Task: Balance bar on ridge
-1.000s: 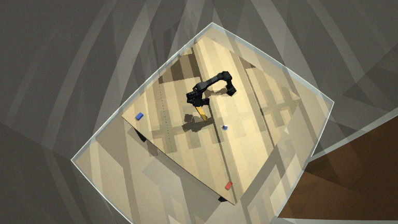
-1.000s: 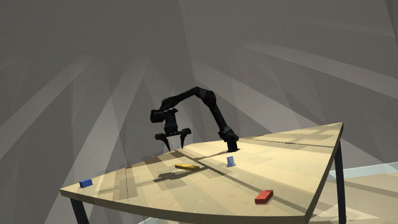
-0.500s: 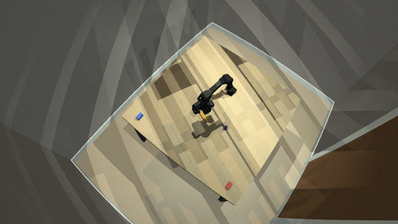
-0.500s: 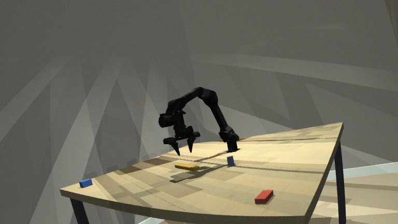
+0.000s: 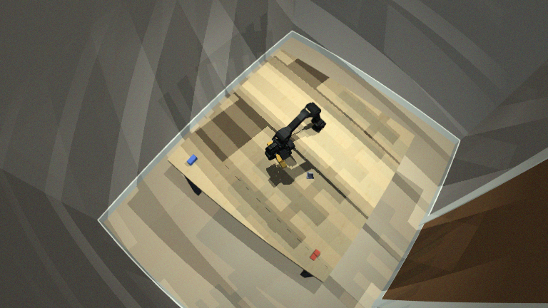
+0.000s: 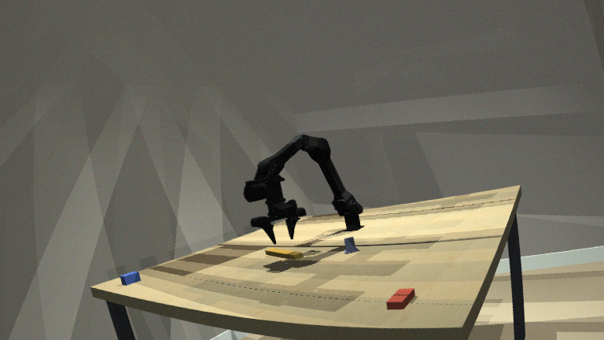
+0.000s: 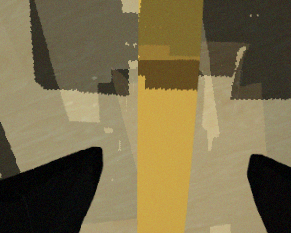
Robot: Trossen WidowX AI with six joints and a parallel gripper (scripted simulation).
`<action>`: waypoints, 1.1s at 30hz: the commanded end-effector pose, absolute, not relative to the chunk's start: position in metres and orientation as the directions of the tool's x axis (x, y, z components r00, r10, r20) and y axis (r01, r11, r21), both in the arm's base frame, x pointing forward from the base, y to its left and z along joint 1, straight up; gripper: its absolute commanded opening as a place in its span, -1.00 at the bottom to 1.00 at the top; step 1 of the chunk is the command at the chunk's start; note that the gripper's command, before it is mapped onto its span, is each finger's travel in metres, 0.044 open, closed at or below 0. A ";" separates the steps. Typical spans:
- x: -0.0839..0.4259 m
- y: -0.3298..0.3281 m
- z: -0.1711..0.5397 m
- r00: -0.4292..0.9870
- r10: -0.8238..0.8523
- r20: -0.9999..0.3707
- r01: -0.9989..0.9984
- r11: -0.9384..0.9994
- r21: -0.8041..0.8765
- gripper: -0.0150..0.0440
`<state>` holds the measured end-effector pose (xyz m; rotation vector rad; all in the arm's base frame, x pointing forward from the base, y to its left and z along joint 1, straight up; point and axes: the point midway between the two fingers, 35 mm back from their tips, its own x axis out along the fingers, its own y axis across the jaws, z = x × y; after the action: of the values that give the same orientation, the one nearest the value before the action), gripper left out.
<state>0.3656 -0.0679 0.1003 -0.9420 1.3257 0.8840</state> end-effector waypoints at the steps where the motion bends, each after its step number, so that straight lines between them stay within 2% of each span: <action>1: 0.363 -0.068 0.078 0.037 -0.007 -0.999 -0.927 0.373 -0.037 0.58; 33: 0.364 -0.068 0.052 0.037 -0.007 -0.999 -0.927 0.373 -0.037 0.58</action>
<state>0.3648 -0.0677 0.0542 -0.9364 1.3364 0.8948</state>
